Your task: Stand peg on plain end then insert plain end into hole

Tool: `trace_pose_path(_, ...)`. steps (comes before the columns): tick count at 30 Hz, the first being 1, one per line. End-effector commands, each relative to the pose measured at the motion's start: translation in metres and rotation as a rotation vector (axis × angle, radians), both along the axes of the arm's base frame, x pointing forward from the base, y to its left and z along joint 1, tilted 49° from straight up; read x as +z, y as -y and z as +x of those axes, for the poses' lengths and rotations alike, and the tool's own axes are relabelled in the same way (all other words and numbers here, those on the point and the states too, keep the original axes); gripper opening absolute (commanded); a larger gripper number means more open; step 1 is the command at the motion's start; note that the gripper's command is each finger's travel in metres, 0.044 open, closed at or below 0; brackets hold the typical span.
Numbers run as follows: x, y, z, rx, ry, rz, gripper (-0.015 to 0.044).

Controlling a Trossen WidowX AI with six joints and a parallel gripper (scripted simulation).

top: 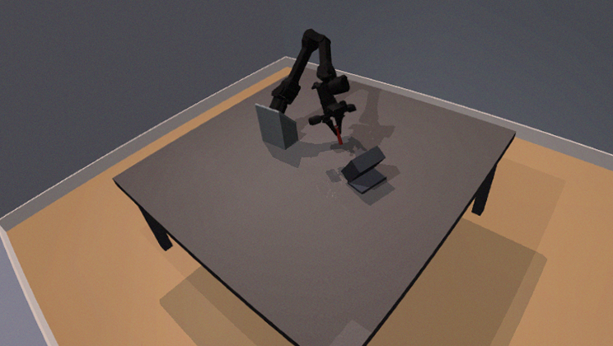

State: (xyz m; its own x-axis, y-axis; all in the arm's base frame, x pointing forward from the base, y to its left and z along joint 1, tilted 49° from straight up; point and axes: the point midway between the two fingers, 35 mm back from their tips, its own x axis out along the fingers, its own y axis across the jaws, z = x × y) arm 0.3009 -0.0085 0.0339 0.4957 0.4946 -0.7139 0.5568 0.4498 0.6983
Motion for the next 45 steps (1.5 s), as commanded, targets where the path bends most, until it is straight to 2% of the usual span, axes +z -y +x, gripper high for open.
trace_pose_path(1, -0.002, 0.003, 0.001, -0.028, 0.004, -0.005, 0.0000)
trace_pose_path(45, -0.007, 0.029, 0.012, -0.298, 0.133, 0.005, 0.0000)
